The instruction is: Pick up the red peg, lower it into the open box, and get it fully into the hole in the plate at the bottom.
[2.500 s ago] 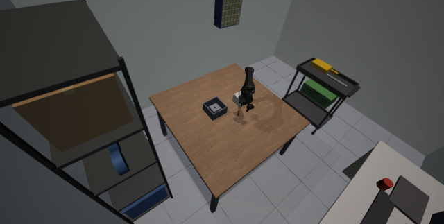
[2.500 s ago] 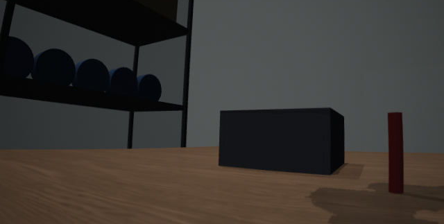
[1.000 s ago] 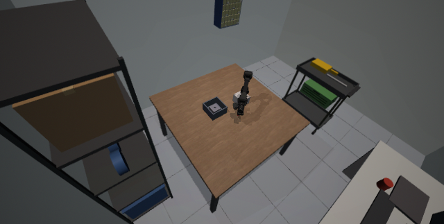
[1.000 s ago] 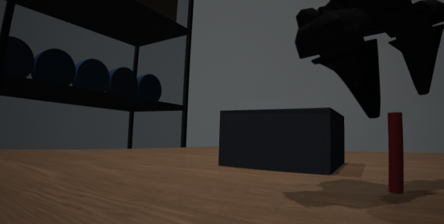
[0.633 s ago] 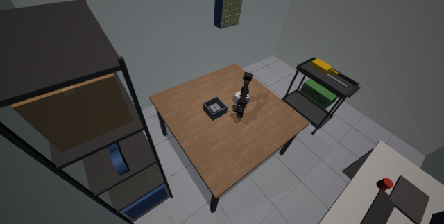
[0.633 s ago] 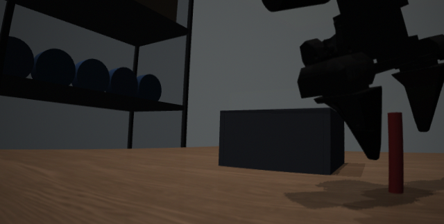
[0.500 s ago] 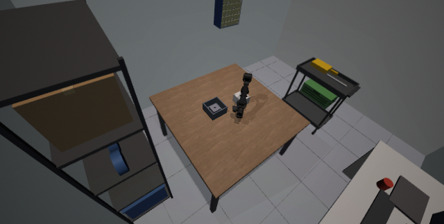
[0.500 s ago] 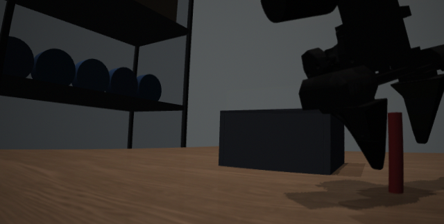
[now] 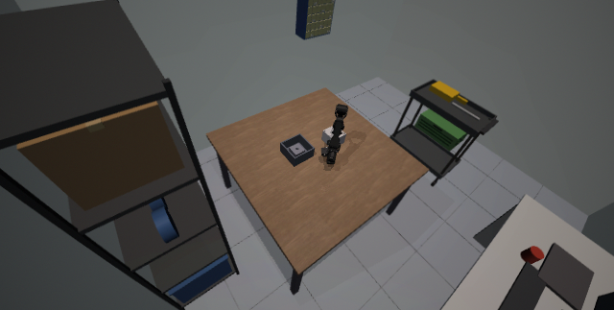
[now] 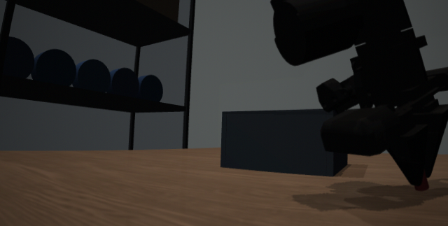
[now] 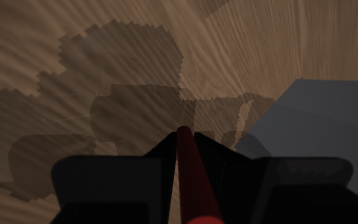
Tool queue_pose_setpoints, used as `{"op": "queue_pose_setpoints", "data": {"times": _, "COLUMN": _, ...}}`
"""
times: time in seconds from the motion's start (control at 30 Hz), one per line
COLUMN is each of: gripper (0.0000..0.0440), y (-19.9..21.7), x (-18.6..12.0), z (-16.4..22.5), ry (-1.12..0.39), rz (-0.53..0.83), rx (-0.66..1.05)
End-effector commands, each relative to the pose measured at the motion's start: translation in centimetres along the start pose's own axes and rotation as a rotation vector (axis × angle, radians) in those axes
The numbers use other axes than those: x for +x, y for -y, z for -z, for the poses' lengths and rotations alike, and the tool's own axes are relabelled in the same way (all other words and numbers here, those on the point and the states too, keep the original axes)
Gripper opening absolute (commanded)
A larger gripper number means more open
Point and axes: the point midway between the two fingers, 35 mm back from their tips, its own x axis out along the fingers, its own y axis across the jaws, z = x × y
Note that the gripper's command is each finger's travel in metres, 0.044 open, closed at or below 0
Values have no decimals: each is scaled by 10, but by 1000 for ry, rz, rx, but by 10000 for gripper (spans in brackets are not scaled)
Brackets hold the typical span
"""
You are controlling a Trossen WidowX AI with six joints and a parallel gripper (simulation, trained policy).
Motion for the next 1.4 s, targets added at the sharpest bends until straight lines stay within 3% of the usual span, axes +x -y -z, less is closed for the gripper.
{"op": "queue_pose_setpoints", "data": {"times": 0.0, "gripper": 0, "y": 3, "x": -5, "z": -5, "ry": 25, "rz": 12, "rx": -11}}
{"op": "queue_pose_setpoints", "data": {"times": 0.93, "gripper": 0, "y": 17, "x": -113, "z": -76, "ry": 156, "rz": -41, "rx": 70}}
{"op": "queue_pose_setpoints", "data": {"times": 1.37, "gripper": 0, "y": 29, "x": -129, "z": -135, "ry": 177, "rz": -83, "rx": 233}}
